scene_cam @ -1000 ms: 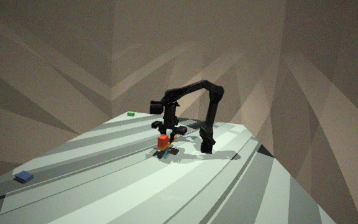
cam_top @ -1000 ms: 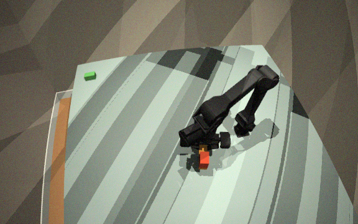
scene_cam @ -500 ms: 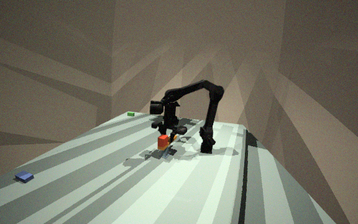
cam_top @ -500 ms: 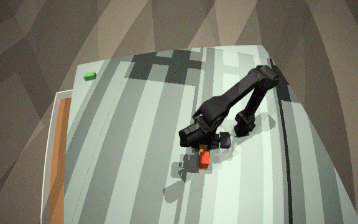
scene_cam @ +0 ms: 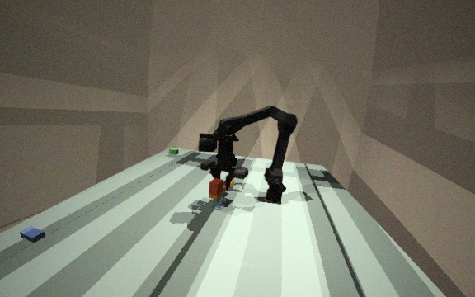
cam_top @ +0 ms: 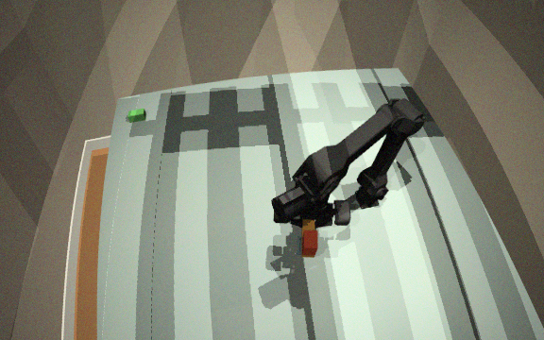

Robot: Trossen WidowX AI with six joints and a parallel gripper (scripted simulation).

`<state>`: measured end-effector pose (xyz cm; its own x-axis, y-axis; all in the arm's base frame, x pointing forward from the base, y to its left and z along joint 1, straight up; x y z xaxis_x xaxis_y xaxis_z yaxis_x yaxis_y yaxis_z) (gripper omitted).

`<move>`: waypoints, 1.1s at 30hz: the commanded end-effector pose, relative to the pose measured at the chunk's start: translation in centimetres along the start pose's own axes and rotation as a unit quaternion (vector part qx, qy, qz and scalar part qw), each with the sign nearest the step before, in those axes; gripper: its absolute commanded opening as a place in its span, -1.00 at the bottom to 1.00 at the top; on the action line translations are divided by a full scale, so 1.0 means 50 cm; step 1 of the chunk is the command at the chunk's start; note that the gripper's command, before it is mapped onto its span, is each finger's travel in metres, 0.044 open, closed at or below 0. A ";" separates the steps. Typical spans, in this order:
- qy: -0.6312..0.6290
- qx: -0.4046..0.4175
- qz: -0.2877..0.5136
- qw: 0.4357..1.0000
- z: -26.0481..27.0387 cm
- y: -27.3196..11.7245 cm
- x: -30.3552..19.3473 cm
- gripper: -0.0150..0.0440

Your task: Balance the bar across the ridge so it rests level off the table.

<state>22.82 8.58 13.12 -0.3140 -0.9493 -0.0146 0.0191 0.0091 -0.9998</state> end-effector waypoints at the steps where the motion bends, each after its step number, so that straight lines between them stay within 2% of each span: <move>1: 0.000 0.000 0.000 1.000 0.000 0.000 0.000 -0.49; 7: 0.000 0.000 0.000 1.000 0.000 0.000 0.000 0.04; 8: 0.000 0.000 0.000 1.000 0.000 0.000 0.000 0.07; 33: 0.000 0.000 0.000 1.000 0.000 0.000 0.000 0.08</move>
<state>22.82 8.58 13.12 -0.3140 -0.9493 -0.0146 0.0190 0.0091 -0.9998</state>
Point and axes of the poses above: the point midway between the two fingers, 35 mm back from their tips, its own y axis out along the fingers, its own z axis across the jaws, x = y × z, the point moved 2 cm from there along -y, back along the fingers, and after that the axes turned 4 degrees about y, right-handed, at the moved point
